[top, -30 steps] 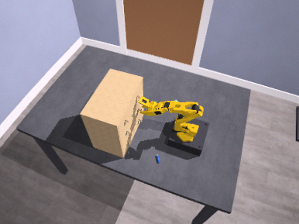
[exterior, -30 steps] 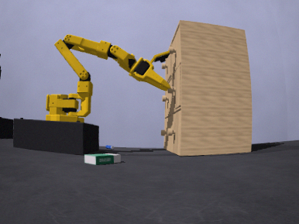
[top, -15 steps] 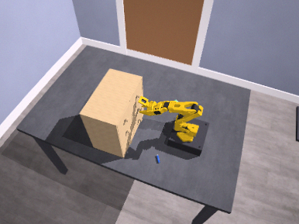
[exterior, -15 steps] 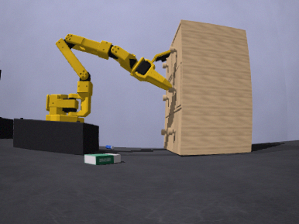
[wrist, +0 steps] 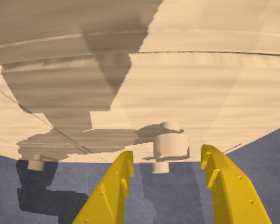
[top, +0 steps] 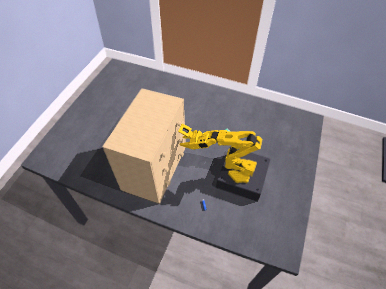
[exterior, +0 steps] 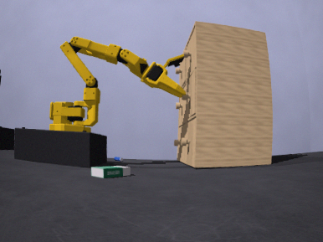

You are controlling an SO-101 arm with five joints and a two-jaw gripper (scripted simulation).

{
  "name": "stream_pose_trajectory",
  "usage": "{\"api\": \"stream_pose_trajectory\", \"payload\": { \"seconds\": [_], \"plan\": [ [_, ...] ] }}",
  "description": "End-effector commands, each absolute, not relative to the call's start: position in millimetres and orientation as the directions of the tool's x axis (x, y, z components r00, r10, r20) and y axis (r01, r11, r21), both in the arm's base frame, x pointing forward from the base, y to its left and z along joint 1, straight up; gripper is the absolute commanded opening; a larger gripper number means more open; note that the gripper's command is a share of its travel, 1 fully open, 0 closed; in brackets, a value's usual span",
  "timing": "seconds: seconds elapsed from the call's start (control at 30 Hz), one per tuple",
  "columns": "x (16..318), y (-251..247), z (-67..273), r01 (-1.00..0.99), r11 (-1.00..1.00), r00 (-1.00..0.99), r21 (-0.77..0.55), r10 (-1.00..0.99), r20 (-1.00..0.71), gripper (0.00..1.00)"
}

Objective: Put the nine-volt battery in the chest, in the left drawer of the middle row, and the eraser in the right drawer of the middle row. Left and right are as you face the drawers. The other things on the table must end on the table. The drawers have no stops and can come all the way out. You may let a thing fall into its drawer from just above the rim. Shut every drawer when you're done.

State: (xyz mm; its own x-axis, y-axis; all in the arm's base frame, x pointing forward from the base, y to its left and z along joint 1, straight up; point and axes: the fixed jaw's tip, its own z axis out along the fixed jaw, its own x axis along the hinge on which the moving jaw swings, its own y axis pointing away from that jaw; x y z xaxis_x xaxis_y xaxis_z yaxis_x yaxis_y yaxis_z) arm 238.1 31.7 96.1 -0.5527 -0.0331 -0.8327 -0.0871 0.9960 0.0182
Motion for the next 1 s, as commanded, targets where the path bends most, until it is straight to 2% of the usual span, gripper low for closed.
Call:
{"api": "stream_pose_trajectory", "payload": {
  "seconds": [0.0, 0.97],
  "plan": [
    [240.8, 30.1, 89.1, -0.08, 0.997, -0.583, 0.017, -0.034, -0.812, 0.21],
    [249.3, 29.2, 94.0, -0.075, 0.997, -0.57, 0.016, -0.029, -0.821, 0.21]
  ]
}}
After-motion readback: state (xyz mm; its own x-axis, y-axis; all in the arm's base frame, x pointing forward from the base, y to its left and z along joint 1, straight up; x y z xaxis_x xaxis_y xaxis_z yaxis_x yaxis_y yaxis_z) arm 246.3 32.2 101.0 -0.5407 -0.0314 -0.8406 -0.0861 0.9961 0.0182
